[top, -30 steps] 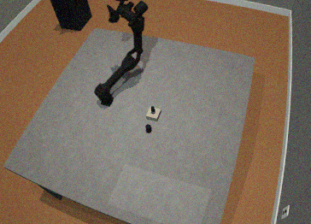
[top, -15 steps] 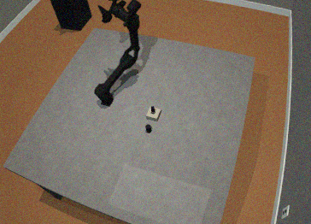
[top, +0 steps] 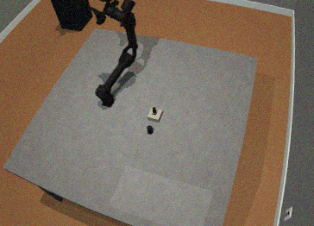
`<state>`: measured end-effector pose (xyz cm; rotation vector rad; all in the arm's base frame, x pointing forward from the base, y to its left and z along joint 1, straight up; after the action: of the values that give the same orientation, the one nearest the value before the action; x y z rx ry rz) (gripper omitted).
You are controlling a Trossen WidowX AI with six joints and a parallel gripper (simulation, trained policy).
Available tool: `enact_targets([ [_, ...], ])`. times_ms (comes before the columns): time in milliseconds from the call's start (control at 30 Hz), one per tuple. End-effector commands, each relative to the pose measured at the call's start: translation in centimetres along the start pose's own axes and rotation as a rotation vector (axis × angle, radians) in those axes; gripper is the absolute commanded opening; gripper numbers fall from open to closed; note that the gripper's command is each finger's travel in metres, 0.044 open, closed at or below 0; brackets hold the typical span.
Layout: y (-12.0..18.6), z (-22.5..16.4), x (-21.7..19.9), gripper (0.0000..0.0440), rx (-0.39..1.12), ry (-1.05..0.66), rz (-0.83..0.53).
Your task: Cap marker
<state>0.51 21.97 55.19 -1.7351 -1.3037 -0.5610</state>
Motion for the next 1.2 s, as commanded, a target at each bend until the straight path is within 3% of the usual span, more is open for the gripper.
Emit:
enact_targets([
  [0, -0.8, -1.2, -0.7, 0.0320, 0.040, 0.011, -0.024],
  [1167, -4.9, -9.0, -5.9, 0.0319, 0.394, 0.006, -0.242],
])
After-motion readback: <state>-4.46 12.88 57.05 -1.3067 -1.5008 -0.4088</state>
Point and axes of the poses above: the point midway between the two fingers, 35 mm back from their tips, its own y axis back along the fingers, its own x axis across the jaws, z = x × y, the point moved 6 cm from there along y, back along the fingers, and after that the axes turned 12 degrees about -y, right-handed, at the moved point
